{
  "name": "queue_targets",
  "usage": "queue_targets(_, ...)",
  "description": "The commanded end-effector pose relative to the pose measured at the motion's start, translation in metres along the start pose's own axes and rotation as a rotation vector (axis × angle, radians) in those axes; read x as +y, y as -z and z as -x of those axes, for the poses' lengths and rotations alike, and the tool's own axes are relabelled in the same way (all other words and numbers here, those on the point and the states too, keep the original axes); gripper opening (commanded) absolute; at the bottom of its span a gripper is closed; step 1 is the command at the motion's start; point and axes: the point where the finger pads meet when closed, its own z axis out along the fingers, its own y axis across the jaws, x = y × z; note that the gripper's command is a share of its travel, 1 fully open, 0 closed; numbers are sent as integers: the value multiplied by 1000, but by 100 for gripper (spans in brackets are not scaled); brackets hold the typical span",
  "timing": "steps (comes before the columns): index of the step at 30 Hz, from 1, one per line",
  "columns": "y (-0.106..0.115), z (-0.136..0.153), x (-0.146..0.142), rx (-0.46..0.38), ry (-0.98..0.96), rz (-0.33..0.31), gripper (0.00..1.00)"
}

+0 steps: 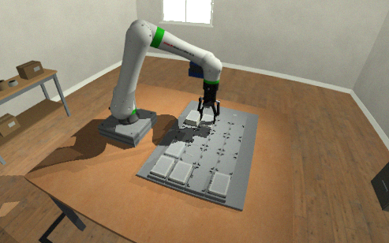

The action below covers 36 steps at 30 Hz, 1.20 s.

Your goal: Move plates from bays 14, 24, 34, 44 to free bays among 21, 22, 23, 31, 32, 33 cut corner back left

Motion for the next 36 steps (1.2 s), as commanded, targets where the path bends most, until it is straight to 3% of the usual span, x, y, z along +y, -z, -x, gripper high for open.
queue_targets(1,1,11,2,0,0,-2,10)
queue_targets(26,1,71,15,-1,0,-2,10)
queue_targets(36,1,71,15,-1,0,-2,10)
